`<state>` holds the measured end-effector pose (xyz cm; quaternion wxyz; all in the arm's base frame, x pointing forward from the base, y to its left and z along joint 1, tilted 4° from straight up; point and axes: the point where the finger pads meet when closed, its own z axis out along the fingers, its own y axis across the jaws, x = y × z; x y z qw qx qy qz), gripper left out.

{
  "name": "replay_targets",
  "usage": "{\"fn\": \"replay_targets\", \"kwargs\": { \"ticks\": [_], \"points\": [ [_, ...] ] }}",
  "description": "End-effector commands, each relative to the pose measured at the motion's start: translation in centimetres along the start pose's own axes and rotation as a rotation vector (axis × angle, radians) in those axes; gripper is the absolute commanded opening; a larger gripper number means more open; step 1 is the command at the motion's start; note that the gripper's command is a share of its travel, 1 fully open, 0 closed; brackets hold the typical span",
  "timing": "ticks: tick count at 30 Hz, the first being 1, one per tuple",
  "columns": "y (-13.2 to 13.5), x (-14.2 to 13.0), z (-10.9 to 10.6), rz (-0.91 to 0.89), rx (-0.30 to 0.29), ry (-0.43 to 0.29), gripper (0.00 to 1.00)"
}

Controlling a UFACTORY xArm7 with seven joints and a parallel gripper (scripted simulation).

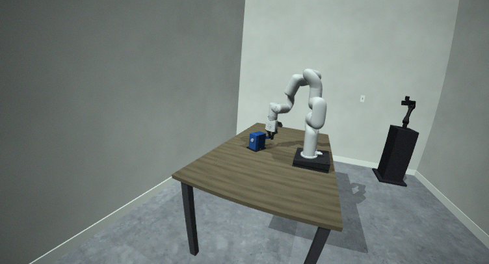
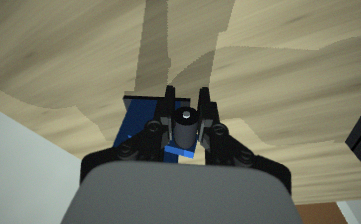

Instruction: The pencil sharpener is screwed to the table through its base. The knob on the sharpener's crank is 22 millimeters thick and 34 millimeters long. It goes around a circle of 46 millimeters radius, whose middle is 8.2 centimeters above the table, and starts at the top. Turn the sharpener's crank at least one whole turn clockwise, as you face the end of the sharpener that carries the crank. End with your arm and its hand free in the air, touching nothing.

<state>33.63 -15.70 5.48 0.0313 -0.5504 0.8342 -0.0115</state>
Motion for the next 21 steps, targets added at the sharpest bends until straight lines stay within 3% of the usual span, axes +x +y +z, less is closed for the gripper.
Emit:
{"fn": "replay_targets", "kwargs": {
  "ticks": [1, 21],
  "points": [
    [-0.30, -0.02, -0.67, 0.001, 0.005, 0.004, 0.00],
    [-0.60, -0.01, -1.33, 0.001, 0.005, 0.004, 0.00]
  ]
}}
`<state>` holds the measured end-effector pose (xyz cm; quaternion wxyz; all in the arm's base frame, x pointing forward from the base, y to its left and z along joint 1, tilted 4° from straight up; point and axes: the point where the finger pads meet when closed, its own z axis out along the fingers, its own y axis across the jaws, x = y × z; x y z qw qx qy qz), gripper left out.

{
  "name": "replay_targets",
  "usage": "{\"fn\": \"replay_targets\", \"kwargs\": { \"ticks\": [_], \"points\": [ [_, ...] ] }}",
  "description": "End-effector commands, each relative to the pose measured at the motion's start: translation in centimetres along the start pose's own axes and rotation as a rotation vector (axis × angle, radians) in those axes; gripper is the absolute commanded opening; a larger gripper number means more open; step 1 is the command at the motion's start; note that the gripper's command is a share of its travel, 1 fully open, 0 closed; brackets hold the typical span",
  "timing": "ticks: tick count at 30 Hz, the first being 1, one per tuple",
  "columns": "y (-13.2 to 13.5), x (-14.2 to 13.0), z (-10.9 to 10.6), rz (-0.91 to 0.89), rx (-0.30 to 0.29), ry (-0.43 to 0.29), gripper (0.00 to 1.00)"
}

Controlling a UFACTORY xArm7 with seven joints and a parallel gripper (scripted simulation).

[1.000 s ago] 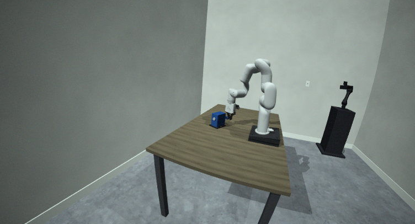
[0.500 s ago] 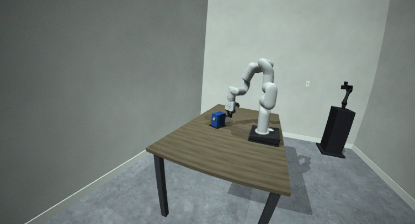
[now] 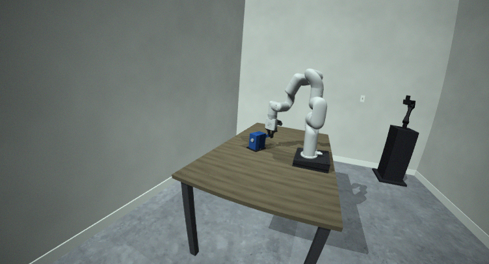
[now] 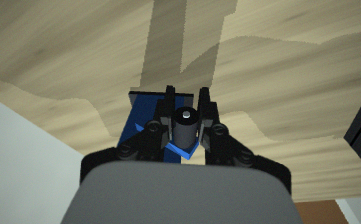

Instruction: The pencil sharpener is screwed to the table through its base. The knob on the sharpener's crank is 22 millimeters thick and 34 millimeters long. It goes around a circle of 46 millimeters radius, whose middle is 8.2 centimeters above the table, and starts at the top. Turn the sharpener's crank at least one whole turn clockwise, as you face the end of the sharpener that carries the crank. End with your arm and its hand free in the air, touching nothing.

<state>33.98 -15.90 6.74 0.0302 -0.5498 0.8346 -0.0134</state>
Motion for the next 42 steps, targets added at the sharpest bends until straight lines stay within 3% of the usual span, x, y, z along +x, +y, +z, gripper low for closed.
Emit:
{"fn": "replay_targets", "kwargs": {
  "ticks": [1, 14, 25, 42],
  "points": [
    [-0.1, 0.0, -0.1, 0.000, 0.003, 0.000, 0.00],
    [-0.5, 0.0, -0.7, 0.000, 0.003, 0.000, 0.00],
    [-2.8, 0.0, -2.2, 0.000, 0.003, 0.000, 0.00],
    [-4.1, 0.0, -2.4, 0.000, 0.003, 0.000, 0.00]
  ]
}}
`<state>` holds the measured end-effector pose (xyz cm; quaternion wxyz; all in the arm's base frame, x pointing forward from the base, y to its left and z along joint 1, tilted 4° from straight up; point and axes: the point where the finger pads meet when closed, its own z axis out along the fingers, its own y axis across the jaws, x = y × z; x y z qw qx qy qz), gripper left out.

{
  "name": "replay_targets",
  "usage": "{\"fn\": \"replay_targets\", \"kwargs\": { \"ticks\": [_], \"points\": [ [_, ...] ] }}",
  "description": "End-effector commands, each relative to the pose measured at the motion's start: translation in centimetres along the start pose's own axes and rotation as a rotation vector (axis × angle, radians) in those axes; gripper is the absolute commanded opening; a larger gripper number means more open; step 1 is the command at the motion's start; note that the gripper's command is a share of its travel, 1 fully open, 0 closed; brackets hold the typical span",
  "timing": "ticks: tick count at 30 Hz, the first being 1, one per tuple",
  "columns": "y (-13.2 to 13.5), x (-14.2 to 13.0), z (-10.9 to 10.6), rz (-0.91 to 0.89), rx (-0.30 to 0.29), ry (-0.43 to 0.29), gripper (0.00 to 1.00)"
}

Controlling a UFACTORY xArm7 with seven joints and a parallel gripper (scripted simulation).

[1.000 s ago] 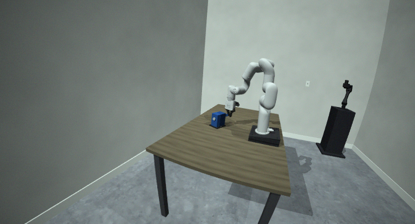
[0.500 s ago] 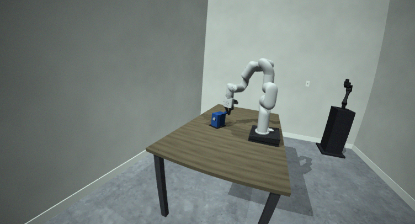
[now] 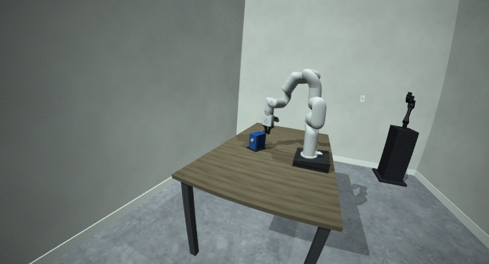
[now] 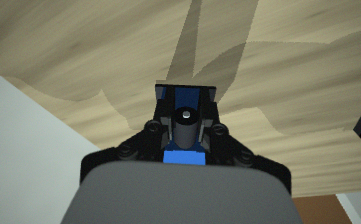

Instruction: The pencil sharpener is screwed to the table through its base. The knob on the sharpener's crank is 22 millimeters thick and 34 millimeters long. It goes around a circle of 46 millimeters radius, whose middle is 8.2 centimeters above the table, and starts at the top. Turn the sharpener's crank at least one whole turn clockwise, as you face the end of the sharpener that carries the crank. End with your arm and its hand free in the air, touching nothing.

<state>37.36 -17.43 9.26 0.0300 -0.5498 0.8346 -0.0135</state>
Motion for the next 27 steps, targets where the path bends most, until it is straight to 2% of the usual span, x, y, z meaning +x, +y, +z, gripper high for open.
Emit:
{"fn": "replay_targets", "kwargs": {
  "ticks": [1, 12, 13, 27],
  "points": [
    [-0.25, 0.00, -0.11, 0.000, 0.003, -0.001, 0.00],
    [-0.25, 0.00, -0.11, 0.000, 0.003, -0.001, 0.00],
    [-0.25, 0.00, -0.11, 0.000, 0.003, -0.001, 0.54],
    [-0.25, 0.00, -0.11, 0.000, 0.003, -0.001, 0.54]
  ]
}}
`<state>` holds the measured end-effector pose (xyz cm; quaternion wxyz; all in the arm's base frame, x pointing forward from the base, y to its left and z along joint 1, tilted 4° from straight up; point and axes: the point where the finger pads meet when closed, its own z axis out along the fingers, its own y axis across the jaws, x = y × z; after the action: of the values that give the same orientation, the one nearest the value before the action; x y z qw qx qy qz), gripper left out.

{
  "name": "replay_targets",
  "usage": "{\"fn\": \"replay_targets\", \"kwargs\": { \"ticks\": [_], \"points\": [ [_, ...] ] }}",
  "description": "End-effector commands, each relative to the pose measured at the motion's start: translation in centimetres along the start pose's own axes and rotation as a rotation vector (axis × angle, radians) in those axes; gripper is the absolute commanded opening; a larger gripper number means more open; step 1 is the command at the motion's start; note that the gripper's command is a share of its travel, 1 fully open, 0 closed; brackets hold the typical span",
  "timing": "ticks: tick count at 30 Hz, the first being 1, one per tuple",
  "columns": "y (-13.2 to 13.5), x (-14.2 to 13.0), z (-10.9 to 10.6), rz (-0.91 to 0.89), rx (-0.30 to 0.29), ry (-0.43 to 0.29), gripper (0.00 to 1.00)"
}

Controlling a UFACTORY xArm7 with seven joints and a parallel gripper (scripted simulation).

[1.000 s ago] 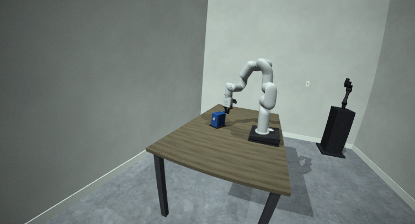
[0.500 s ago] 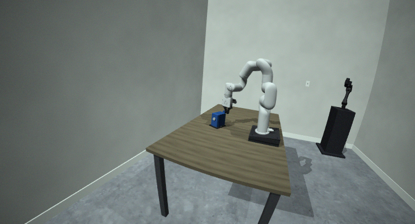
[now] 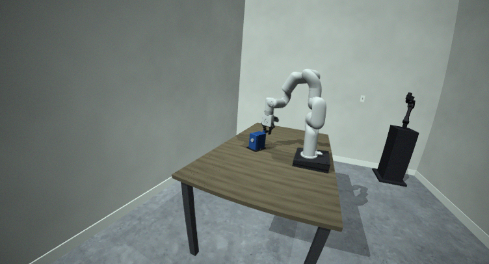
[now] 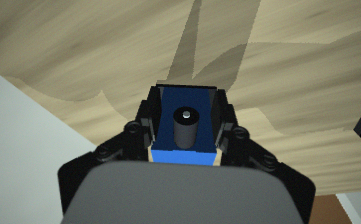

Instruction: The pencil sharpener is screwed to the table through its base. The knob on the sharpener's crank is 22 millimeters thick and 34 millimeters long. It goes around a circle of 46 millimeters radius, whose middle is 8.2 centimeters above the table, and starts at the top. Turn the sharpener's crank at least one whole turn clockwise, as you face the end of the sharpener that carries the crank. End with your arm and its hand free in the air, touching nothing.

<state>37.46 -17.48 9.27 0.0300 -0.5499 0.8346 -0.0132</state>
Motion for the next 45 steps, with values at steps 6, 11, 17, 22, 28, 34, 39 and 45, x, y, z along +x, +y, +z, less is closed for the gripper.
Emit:
{"fn": "replay_targets", "kwargs": {
  "ticks": [6, 11, 17, 22, 28, 34, 39, 45],
  "points": [
    [-0.1, 0.0, -0.1, 0.000, 0.003, 0.000, 0.54],
    [-0.1, 0.0, -0.1, 0.000, 0.003, 0.000, 0.54],
    [-0.1, 0.0, -0.1, 0.000, 0.003, 0.000, 0.54],
    [-0.1, 0.0, -0.1, 0.000, 0.003, 0.000, 0.54],
    [-0.1, 0.0, -0.1, 0.000, 0.003, 0.000, 0.54],
    [-0.1, 0.0, -0.1, 0.000, 0.003, 0.000, 0.54],
    [-0.1, 0.0, -0.4, 0.000, 0.003, 0.000, 0.54],
    [-0.1, 0.0, -1.2, 0.000, 0.003, 0.000, 0.54]
  ]
}}
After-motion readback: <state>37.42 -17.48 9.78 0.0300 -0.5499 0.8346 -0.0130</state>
